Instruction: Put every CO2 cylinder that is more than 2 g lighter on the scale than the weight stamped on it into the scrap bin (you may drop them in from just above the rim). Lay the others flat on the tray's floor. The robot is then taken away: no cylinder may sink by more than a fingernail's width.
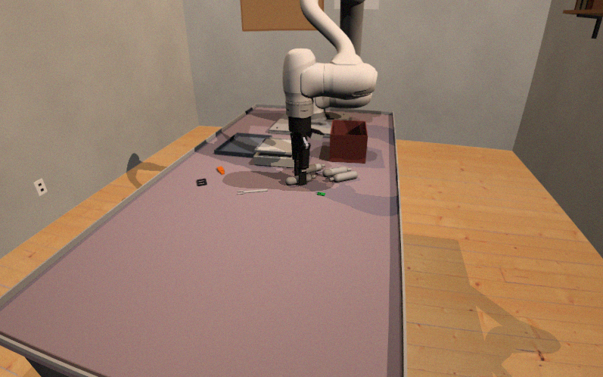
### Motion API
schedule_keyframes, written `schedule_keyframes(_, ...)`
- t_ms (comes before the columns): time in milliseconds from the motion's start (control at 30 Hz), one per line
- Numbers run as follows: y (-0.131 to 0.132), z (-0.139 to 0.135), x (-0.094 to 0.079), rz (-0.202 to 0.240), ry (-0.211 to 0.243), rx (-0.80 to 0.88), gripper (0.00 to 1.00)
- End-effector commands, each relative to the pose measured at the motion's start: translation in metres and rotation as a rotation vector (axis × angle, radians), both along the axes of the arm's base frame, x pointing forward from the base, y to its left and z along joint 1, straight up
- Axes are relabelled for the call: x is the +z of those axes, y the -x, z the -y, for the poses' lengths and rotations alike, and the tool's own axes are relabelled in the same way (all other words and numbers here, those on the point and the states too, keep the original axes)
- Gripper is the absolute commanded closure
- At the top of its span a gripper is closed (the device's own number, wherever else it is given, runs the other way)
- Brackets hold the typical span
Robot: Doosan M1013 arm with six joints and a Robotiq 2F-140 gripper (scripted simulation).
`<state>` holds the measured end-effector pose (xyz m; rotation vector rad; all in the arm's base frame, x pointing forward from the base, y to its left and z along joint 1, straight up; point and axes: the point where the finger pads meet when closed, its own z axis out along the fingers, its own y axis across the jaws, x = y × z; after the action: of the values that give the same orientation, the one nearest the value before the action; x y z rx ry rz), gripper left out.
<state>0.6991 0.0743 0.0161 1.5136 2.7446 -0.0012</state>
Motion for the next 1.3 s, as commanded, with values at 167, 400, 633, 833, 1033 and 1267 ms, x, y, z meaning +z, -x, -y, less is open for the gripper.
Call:
schedule_keyframes(167,0.0,0.0,0.001,0.001,0.0,0.0,0.9)
schedule_keyframes(400,0.0,0.0,0.014,0.001,0.0,0.0,0.9)
schedule_keyframes(633,0.0,0.0,0.051,0.001,0.0,0.0,0.9)
schedule_keyframes(833,0.0,-0.001,0.115,0.001,0.0,0.0,0.9)
schedule_keyframes(1033,0.001,-0.001,0.161,0.001,0.0,0.0,0.9)
schedule_keyframes(1267,0.001,-0.001,0.171,0.001,0.0,0.0,0.9)
